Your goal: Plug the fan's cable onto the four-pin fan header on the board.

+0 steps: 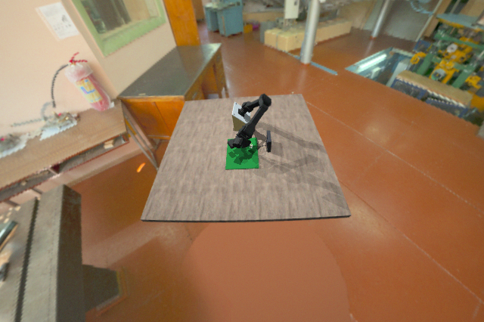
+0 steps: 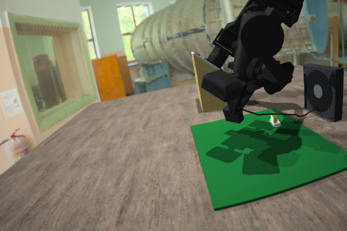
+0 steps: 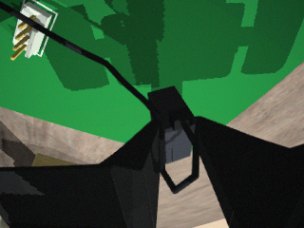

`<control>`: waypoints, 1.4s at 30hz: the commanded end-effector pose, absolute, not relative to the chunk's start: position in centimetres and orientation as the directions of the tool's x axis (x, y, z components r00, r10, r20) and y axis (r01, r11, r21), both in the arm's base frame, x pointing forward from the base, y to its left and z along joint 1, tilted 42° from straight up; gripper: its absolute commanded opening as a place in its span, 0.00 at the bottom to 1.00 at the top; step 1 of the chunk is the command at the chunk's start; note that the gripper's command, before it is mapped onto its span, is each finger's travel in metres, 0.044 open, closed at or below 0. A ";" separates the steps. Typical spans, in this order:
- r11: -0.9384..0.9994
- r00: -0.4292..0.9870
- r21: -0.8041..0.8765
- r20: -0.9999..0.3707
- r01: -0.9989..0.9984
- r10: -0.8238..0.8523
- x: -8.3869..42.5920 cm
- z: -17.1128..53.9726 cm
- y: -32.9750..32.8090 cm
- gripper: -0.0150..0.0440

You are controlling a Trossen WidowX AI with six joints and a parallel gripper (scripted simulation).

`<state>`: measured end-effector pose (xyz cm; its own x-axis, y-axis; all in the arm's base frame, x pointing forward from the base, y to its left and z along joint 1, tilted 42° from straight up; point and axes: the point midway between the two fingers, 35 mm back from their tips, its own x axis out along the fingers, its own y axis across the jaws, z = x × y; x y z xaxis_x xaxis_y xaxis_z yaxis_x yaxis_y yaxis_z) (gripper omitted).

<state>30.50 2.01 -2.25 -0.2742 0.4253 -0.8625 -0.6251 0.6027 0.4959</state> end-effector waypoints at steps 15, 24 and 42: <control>0.602 -0.274 0.493 -0.864 -0.628 0.422 30.1 2.0 -1.8 0.25; 0.678 -0.258 0.503 -0.862 -0.535 0.436 30.4 2.9 -2.4 0.25; 0.863 -0.173 0.504 -0.847 0.039 0.503 32.9 3.2 -2.0 0.25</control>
<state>32.36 -1.96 3.10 -0.1916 0.4942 -0.8480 -0.0446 0.8587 0.5105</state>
